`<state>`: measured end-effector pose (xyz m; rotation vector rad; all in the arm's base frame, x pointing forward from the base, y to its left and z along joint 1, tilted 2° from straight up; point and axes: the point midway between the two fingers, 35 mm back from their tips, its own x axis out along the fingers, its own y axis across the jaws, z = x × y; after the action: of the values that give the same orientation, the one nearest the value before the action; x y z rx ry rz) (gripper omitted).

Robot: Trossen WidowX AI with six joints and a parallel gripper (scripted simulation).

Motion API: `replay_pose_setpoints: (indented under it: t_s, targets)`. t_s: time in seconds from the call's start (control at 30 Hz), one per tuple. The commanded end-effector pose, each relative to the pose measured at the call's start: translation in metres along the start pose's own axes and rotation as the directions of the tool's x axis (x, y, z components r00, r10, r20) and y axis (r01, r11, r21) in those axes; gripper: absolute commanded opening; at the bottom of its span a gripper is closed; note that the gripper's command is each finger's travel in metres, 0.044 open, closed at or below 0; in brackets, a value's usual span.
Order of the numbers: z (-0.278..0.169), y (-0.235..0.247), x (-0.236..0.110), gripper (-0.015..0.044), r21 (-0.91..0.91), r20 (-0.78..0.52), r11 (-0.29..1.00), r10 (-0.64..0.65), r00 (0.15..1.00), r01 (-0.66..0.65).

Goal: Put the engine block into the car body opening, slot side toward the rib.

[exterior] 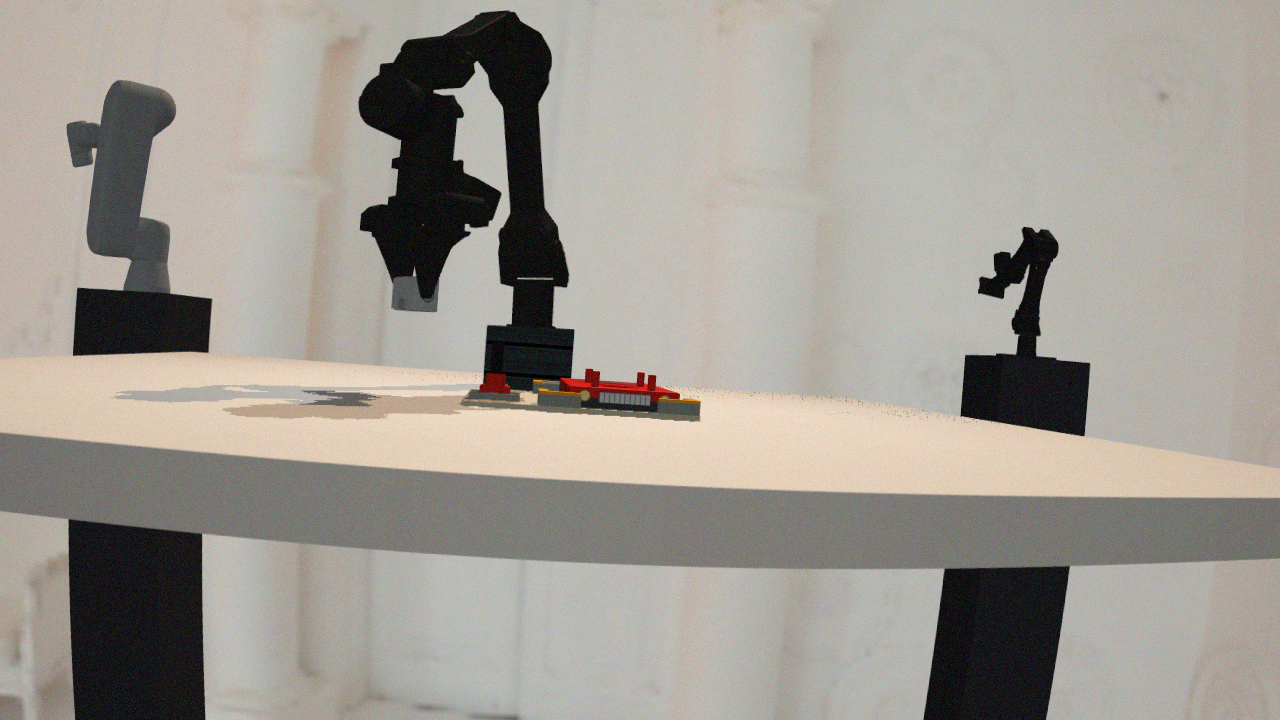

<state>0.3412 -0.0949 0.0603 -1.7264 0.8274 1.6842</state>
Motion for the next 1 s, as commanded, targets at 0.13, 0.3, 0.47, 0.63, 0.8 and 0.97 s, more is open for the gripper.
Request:
replay_pose_setpoints:
  t_s: [0.13, 0.3, 0.47, 0.63, 0.8, 0.97]
  targets:
    - [0.002, 0.002, -0.027, 0.0000, -0.002, -0.008, 1.000, -0.005, 1.000, 0.005]
    - [0.003, 0.004, -0.038, 0.0000, -0.003, -0.008, 1.000, -0.004, 1.000, 0.004]
    - [0.003, 0.004, -0.034, 0.0000, 0.076, -0.008, 0.997, -0.004, 1.000, 0.005]
    - [0.003, 0.003, -0.031, 0.0000, 0.240, -0.008, 0.971, -0.004, 1.000, 0.006]
    - [0.003, 0.003, -0.030, 0.0000, 0.404, -0.008, 0.915, -0.004, 1.000, 0.007]
    - [0.003, 0.003, -0.029, 0.0000, 0.556, -0.008, 0.831, -0.004, 1.000, 0.008]
